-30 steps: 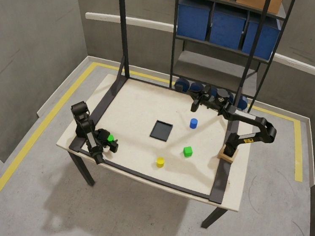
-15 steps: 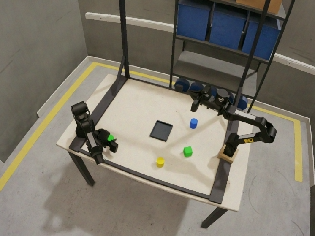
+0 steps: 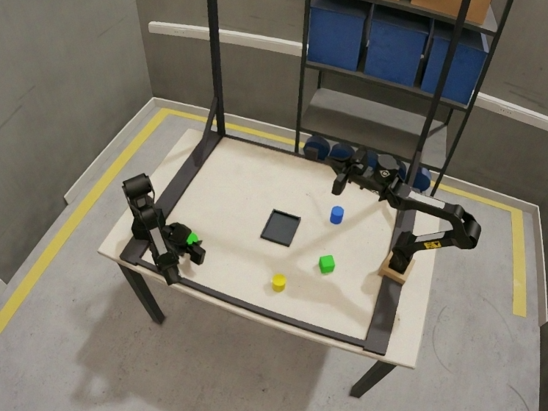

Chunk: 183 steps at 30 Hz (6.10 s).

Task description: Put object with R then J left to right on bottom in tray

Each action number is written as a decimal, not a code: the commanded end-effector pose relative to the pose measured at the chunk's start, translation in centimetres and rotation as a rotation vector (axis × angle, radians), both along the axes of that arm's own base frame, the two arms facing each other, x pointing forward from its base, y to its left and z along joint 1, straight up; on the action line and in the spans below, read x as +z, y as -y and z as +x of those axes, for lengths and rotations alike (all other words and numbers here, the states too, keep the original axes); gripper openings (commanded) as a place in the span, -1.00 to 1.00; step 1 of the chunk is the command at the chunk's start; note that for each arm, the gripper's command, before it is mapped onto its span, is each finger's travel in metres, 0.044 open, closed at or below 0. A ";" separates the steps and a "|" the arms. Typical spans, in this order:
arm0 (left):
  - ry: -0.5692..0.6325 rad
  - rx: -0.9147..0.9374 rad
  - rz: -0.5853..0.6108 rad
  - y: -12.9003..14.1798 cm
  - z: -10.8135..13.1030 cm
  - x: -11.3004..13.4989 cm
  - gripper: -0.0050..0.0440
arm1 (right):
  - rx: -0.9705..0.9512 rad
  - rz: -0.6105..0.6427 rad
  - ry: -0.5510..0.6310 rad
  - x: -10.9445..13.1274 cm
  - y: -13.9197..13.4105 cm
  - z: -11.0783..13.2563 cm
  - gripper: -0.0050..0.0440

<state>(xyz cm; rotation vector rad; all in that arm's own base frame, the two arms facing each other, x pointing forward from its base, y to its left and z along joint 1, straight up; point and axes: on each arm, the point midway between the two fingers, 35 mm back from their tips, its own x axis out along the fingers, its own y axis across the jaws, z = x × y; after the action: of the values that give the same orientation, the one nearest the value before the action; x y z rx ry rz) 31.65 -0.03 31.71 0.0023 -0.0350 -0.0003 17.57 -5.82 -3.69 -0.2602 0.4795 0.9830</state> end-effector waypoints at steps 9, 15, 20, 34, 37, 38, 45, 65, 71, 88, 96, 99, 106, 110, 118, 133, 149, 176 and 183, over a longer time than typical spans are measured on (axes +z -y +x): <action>0.015 0.000 -0.002 0.0 -0.1 0.6 -1.00 | -0.003 -0.022 0.016 3.5 0.4 0.4 -0.03; 0.015 0.000 -0.002 0.0 -0.1 0.6 -1.00 | -0.002 -0.025 0.017 5.5 0.3 0.3 -0.03; 0.015 0.000 -0.002 0.0 -0.1 0.6 -1.00 | -0.002 -0.027 0.018 6.5 0.2 0.2 -0.03; 0.003 0.018 -0.005 -0.9 -0.4 -0.1 -1.00 | 0.064 -0.048 0.062 6.4 0.9 1.7 -0.03; 0.002 0.029 -0.005 -1.4 -0.6 -0.2 -1.00 | 0.101 -0.067 0.091 6.4 1.2 2.7 -0.03; 0.002 0.032 -0.005 -1.5 -0.6 -0.3 -1.00 | 0.113 -0.073 0.101 6.4 1.3 3.0 -0.03; 0.000 0.050 -0.004 -2.3 -0.9 -0.5 -1.00 | 0.175 -0.103 0.150 6.5 1.7 4.6 -0.03; -0.005 0.112 -0.003 -4.9 -2.1 -1.1 -1.00 | 0.386 -0.191 0.330 6.6 1.8 10.7 -0.03; -0.007 0.132 -0.003 -5.6 -2.5 -1.3 -1.00 | 0.453 -0.214 0.391 6.6 1.4 12.6 -0.03; -0.011 0.180 -0.003 -7.4 -3.5 -1.8 -1.00 | 0.612 -0.259 0.542 6.7 -0.5 17.3 -0.03; -0.013 0.198 -0.004 -8.0 -4.0 -2.0 -1.00 | 0.672 -0.273 0.603 6.7 -1.5 19.0 -0.03; -0.014 0.207 -0.004 -8.3 -4.2 -2.1 -1.00 | 0.701 -0.279 0.634 6.7 -2.1 19.9 -0.03; -0.015 0.228 -0.004 -9.0 -4.7 -2.4 -1.00 | 0.767 -0.290 0.704 6.7 -3.6 21.7 -0.03; -0.016 0.236 -0.004 -9.3 -4.9 -2.5 -1.00 | 0.795 -0.294 0.735 6.7 -4.3 22.4 -0.03; -0.018 0.256 -0.005 -9.9 -5.4 -2.7 -1.00 | 0.858 -0.302 0.805 6.7 -6.0 24.0 -0.03; -0.021 0.292 -0.006 -11.0 -6.3 -3.1 -1.00 | 0.967 -0.308 0.936 6.7 -9.6 26.6 -0.03; -0.024 0.329 -0.007 -12.0 -7.3 -3.6 -1.00 | 1.076 -0.304 1.077 6.6 -13.8 28.6 -0.03; -0.028 0.392 -0.011 -13.6 -9.0 -4.3 -1.00 | 1.244 -0.274 1.328 6.5 -21.9 30.5 -0.03; -0.029 0.404 -0.011 -13.8 -9.4 -4.5 -1.00 | 1.274 -0.264 1.379 6.4 -23.6 30.6 -0.03</action>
<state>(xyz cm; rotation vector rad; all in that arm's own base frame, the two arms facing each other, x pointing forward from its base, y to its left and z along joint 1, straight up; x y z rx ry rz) 22.59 13.67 27.37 0.0037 -0.0035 0.3972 47.42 16.71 1.14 -1.4157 -0.9117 1.6658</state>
